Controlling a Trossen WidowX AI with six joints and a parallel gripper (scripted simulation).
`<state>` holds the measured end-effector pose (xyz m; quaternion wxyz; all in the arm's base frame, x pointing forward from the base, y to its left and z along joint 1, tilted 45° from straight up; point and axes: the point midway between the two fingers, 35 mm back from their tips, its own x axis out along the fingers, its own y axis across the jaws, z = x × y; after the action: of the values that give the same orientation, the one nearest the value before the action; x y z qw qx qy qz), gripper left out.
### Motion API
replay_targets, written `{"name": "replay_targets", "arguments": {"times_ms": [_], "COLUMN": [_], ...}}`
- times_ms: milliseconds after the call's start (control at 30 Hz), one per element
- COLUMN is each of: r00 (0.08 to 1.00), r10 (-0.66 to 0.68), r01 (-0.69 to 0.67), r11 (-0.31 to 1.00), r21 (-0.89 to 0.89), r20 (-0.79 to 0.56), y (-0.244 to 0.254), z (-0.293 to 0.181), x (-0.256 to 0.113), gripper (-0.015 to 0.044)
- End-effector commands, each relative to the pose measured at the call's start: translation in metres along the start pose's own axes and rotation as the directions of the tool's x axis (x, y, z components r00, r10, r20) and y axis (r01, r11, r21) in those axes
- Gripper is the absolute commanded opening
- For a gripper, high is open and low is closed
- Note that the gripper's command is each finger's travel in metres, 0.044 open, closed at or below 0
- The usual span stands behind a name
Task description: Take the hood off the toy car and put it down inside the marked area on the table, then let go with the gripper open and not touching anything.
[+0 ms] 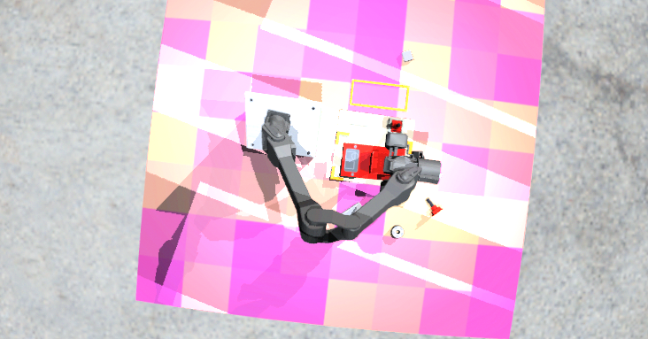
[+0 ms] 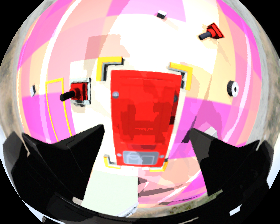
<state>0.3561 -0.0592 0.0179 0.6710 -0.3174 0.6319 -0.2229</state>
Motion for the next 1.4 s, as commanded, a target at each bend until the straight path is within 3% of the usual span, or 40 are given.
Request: {"name": "replay_targets", "arguments": {"times_ms": [0, 1367], "r00": [1.000, 1.000], "r10": [-0.004, -0.006], "r01": [0.004, 0.006], "r11": [1.000, 1.000], "r21": [-0.009, -0.009], "r20": [-0.004, -0.005], "y": [0.001, 0.002], "z": [-0.001, -0.002], "x": [0.005, 0.033], "gripper": [0.0440, 0.0440]}}
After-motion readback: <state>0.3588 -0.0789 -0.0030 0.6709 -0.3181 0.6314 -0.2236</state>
